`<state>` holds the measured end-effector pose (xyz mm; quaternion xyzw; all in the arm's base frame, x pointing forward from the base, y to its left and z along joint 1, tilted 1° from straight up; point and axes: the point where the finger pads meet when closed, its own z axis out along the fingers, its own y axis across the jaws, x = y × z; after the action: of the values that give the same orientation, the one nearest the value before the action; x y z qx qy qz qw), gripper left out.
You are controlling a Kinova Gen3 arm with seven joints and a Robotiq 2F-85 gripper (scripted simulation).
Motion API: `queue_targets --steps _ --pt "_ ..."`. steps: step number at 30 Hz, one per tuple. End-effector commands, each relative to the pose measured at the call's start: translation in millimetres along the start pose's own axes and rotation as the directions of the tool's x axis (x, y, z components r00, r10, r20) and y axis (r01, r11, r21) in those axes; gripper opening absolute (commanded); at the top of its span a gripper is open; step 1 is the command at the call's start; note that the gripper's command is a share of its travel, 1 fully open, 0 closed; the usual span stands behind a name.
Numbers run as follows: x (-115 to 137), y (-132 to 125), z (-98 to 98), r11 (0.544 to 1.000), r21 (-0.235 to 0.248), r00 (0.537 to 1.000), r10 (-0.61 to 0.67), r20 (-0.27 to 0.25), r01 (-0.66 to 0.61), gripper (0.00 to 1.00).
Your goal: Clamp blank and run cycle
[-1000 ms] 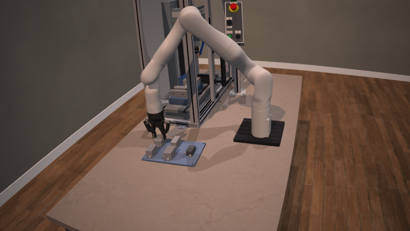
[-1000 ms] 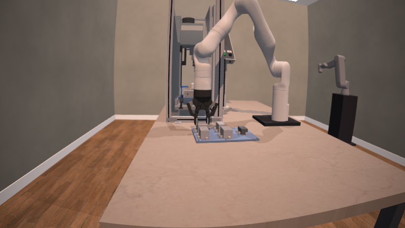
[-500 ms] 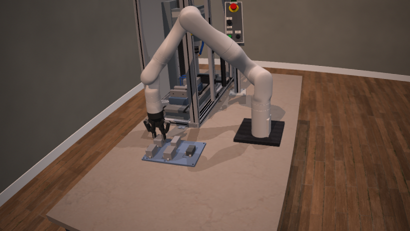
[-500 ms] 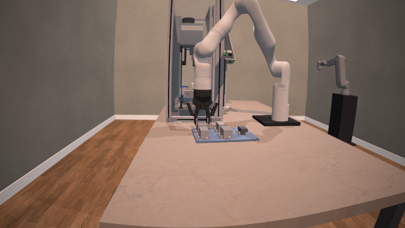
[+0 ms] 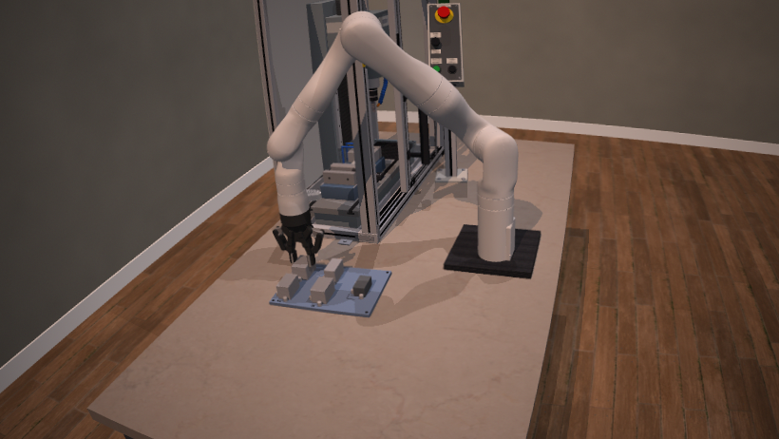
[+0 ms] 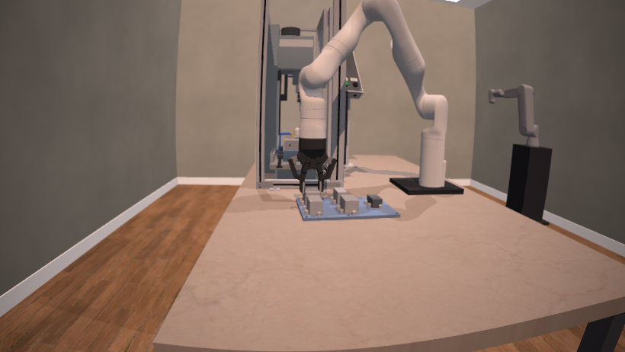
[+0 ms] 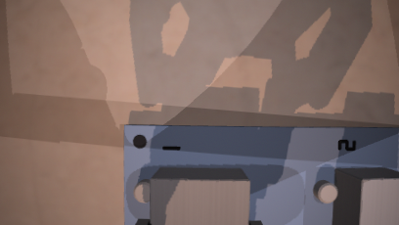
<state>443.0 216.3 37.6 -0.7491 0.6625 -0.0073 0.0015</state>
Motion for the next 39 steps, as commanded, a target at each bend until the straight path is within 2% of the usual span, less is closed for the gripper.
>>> queue_targets --steps 1,36,37,39 --pt "-0.2 -0.6 -0.9 1.000 0.002 1.000 0.000 0.001 0.000 0.10" --pt "-0.2 -0.6 -0.3 1.000 0.002 1.000 0.000 0.001 0.000 0.10" --pt "-0.2 -0.6 -0.3 1.000 0.002 1.000 0.000 0.001 0.000 1.00" --pt "-0.2 -0.6 -0.3 1.000 0.002 1.000 0.000 0.001 0.000 1.00"
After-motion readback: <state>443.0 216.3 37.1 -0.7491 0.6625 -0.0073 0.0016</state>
